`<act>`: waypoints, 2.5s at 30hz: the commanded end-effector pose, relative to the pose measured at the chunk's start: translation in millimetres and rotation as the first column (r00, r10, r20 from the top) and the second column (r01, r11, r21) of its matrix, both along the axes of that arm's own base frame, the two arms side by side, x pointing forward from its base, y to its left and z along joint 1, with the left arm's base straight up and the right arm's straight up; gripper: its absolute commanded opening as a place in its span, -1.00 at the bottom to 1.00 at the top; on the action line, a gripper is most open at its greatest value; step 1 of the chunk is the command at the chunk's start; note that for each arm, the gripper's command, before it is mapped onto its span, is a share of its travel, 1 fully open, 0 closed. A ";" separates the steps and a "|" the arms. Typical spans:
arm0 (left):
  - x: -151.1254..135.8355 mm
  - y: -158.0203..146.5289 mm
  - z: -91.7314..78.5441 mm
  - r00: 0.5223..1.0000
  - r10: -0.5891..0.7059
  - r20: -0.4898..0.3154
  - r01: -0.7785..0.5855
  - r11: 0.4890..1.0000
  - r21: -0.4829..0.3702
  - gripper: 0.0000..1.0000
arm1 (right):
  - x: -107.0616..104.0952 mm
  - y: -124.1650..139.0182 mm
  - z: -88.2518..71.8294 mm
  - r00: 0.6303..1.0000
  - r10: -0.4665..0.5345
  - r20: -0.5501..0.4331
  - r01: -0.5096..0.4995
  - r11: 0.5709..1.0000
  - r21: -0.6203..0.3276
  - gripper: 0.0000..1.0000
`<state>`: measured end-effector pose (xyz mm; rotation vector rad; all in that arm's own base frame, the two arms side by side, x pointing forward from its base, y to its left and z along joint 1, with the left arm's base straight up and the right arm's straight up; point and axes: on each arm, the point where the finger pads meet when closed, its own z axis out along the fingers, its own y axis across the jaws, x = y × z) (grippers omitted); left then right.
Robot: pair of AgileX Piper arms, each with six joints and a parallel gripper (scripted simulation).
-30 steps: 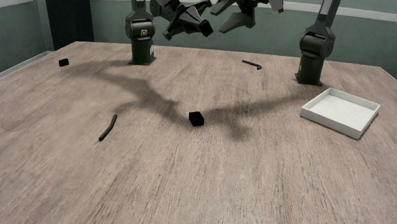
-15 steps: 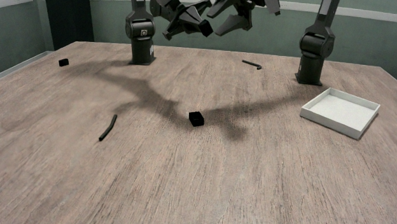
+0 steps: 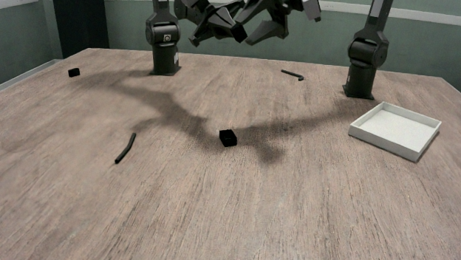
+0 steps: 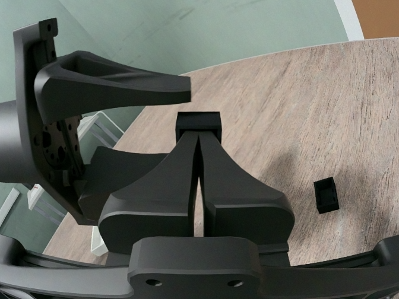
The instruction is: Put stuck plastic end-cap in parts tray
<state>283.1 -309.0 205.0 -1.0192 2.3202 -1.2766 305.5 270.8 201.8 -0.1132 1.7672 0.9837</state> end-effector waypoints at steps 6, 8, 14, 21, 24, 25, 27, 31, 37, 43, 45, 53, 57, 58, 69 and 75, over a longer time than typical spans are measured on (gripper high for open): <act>3.4 -4.1 -2.6 1.000 0.000 0.000 0.000 1.000 -0.003 0.30 | 0.1 0.1 0.7 1.000 0.000 0.002 0.000 1.000 0.001 -1.00; 3.4 -4.1 -2.7 1.000 0.000 0.000 0.000 1.000 -0.003 0.30 | 0.1 0.1 0.7 1.000 0.000 0.002 0.000 1.000 0.001 -1.00; 3.5 -4.1 -2.8 1.000 0.000 0.000 0.000 1.000 -0.003 -1.00 | 0.1 0.1 0.7 1.000 0.000 0.002 0.000 1.000 0.001 -1.00; 3.5 -4.1 -2.8 1.000 0.000 0.000 0.000 1.000 -0.003 -1.00 | 0.1 0.1 0.7 1.000 0.000 0.002 0.000 1.000 0.001 -1.00; 3.5 -4.1 -2.8 1.000 0.000 0.000 0.000 1.000 -0.003 -1.00 | 0.1 0.1 0.7 1.000 0.000 0.002 0.000 1.000 0.001 -1.00; 3.5 -4.1 -2.8 1.000 0.000 0.000 0.000 1.000 -0.003 -1.00 | 0.1 0.1 0.7 1.000 0.000 0.002 0.000 1.000 0.001 -1.00; 3.5 -4.1 -2.8 1.000 0.000 0.000 0.000 1.000 -0.003 -1.00 | 0.1 0.1 0.7 1.000 0.000 0.002 0.000 1.000 0.001 -1.00; 3.5 -4.1 -2.8 1.000 0.000 0.000 0.000 1.000 -0.003 -1.00 | 0.1 0.1 0.7 1.000 0.000 0.002 0.000 1.000 0.001 -1.00; 3.5 -4.1 -2.8 1.000 0.000 0.000 0.000 1.000 -0.003 -1.00 | 0.1 0.1 0.7 1.000 0.000 0.002 0.000 1.000 0.001 -1.00; 3.5 -4.1 -2.8 1.000 0.000 0.000 0.000 1.000 -0.003 -1.00 | 0.1 0.1 0.7 1.000 0.000 0.002 0.000 1.000 0.001 -1.00; 3.5 -4.1 -2.8 1.000 0.000 0.000 0.000 1.000 -0.003 -1.00 | 0.1 0.1 0.7 1.000 0.000 0.002 0.000 1.000 0.001 -1.00; 3.5 -4.1 -2.8 1.000 0.000 0.000 0.000 1.000 -0.003 -1.00 | 0.1 0.1 0.7 1.000 0.000 0.002 0.000 1.000 0.001 -1.00; 3.5 -4.1 -2.8 1.000 0.000 0.000 0.000 1.000 -0.003 -1.00 | -2.9 -2.5 1.0 1.000 0.000 0.001 0.000 1.000 0.001 -1.00; 3.5 -4.1 -2.8 1.000 0.000 0.000 0.000 1.000 -0.003 -1.00 | -3.6 -3.2 1.1 1.000 0.000 0.001 0.000 1.000 0.001 -1.00; 3.5 -4.1 -2.8 1.000 0.000 0.000 0.000 1.000 -0.003 -1.00 | -9.1 -8.2 1.8 1.000 0.000 0.001 0.000 1.000 0.001 -1.00; 3.5 -4.1 -2.8 1.000 0.000 0.000 0.000 1.000 -0.003 -1.00 | -13.3 -12.0 2.1 1.000 -0.001 0.001 0.001 1.000 0.001 -1.00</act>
